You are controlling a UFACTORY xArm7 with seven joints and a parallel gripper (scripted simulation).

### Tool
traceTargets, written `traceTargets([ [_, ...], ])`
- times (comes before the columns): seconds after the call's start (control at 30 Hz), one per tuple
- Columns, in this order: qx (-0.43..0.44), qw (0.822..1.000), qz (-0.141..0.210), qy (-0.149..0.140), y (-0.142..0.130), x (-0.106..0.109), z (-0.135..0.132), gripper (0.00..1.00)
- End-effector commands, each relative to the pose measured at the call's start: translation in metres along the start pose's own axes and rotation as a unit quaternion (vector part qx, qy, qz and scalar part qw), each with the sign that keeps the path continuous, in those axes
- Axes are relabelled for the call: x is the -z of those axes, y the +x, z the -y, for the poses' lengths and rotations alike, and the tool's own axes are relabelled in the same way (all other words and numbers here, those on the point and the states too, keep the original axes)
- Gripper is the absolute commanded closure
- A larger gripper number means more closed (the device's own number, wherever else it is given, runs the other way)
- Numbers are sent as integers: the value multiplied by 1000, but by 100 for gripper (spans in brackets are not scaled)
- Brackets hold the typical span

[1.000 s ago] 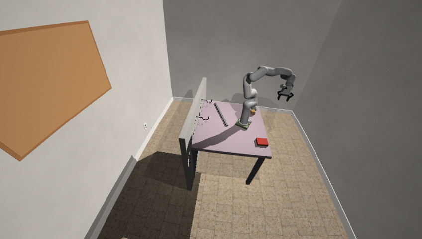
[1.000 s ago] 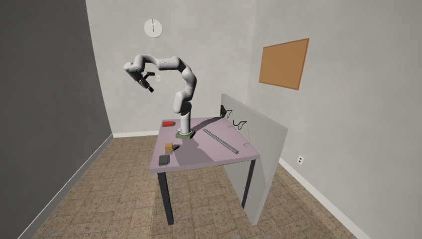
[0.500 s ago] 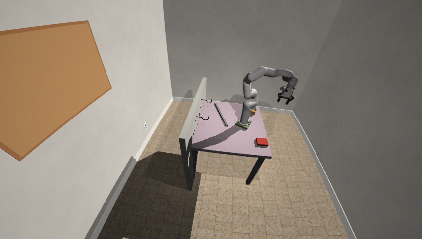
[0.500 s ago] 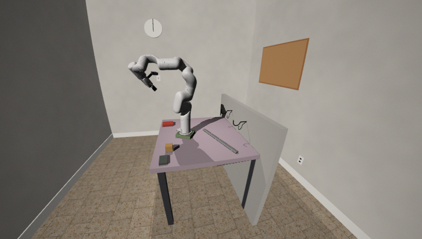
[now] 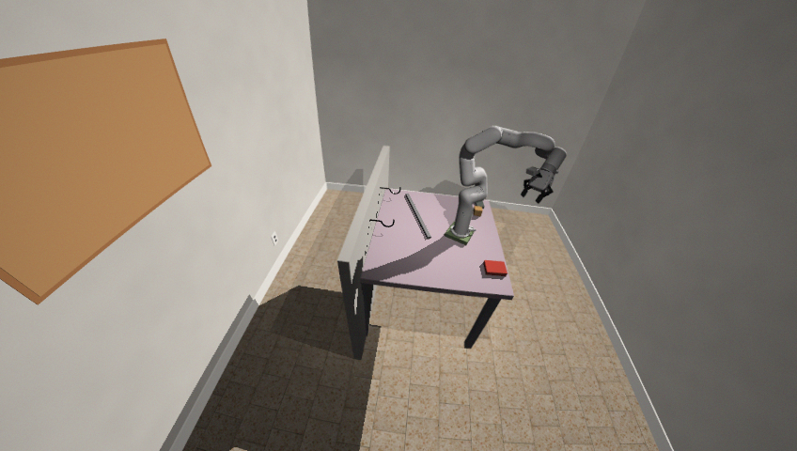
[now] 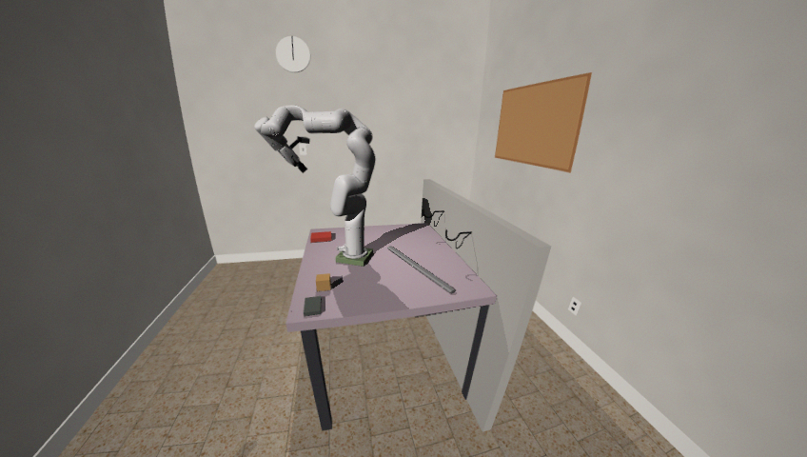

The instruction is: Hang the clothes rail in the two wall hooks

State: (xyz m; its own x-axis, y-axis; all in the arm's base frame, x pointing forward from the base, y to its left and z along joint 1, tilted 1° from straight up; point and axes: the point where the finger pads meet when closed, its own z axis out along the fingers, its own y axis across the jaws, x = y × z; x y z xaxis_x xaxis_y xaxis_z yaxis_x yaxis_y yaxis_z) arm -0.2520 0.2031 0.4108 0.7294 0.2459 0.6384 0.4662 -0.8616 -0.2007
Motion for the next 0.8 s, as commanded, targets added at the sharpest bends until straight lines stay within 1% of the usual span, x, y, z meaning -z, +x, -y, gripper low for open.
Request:
traceTargets([
  [0.0, -17, 1000, 4, -25, 9, -9, 5, 0],
  [0.2, -17, 1000, 4, -25, 29, -29, 14, 0],
  [0.27, -17, 1000, 4, -25, 29, -30, 15, 0],
  [0.37, -42, 997, 10, -62, 40, -41, 17, 0],
  [0.5, -42, 997, 10, -62, 54, -55, 20, 0],
  [0.57, -42, 997, 10, -62, 54, -55, 20, 0],
  [0.63, -42, 997, 10, -62, 61, -62, 22, 0],
  [0.7, -61, 994, 15, -88, 68, -69, 22, 0],
  [0.73, -68, 993, 17, -97, 71, -73, 22, 0],
  [0.77, -68, 993, 17, -97, 75, -76, 22, 0],
])
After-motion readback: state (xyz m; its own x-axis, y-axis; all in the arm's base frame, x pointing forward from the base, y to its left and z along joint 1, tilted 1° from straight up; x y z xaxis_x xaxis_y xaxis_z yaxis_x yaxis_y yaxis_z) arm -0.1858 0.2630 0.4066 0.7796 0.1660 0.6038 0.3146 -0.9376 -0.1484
